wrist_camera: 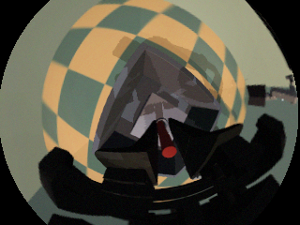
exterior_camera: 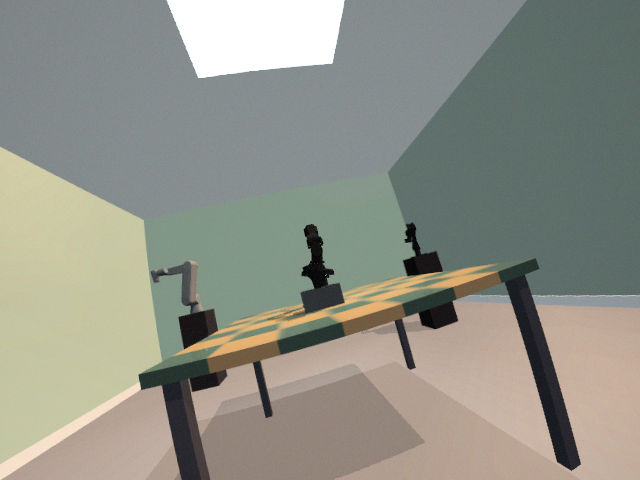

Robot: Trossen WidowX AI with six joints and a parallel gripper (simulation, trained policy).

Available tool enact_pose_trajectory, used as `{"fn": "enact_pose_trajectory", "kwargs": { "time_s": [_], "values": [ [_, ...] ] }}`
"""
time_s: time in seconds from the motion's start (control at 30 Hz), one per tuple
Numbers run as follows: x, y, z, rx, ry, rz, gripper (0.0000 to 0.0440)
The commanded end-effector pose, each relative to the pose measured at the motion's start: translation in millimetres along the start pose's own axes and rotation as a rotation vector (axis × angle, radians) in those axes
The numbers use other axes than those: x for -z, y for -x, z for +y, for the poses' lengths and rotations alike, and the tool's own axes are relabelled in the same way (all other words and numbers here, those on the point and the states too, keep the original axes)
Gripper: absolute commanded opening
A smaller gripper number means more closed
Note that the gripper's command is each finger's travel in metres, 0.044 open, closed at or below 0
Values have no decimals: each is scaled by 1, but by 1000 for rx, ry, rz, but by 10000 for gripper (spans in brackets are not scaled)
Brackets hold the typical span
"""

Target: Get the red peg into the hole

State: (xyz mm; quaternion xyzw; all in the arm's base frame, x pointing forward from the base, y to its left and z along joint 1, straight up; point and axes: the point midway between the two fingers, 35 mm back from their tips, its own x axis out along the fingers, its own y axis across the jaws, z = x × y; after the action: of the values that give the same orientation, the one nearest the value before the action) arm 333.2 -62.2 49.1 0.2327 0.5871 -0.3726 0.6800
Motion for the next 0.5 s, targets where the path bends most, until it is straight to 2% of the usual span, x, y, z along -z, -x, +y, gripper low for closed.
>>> {"fn": "enact_pose_trajectory", "kwargs": {
  "time_s": [0.0, 0.1, 0.47],
  "values": [
    [-1, -10, 1, -4, 11, 31, 156],
    [-7, -13, 3, -14, 49, 36, 160],
    [-32, -4, 31, -95, 56, 94, 440]
  ]
}}
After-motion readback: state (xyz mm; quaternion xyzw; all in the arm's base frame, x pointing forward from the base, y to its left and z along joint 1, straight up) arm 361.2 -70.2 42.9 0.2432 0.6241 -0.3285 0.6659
